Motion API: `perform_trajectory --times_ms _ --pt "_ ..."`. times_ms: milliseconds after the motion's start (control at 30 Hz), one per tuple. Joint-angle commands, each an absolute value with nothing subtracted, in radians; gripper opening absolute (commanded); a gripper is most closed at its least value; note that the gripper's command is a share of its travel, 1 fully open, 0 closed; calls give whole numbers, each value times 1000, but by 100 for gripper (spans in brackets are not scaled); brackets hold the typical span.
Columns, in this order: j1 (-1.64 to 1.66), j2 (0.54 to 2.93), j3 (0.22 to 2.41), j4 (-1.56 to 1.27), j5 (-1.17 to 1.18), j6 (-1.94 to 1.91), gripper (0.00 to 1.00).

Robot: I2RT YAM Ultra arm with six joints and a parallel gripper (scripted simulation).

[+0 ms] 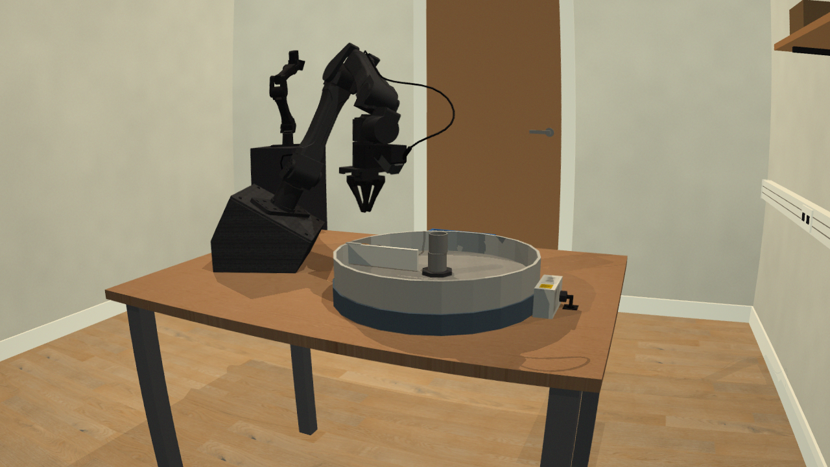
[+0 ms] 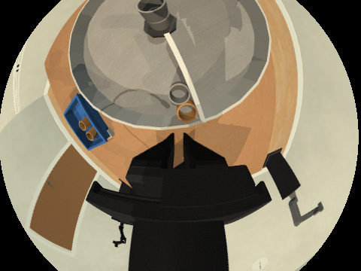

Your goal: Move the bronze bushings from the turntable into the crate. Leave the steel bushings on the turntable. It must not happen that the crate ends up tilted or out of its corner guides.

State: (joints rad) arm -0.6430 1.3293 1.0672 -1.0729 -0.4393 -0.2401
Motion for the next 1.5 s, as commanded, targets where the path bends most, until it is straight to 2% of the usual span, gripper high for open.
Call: perform_trajectory --times_ms 0,1467 --pt "-660 1316 1102 -1063 -452 -249 13" --pt "-659 1320 1106 -1064 -452 -246 13"
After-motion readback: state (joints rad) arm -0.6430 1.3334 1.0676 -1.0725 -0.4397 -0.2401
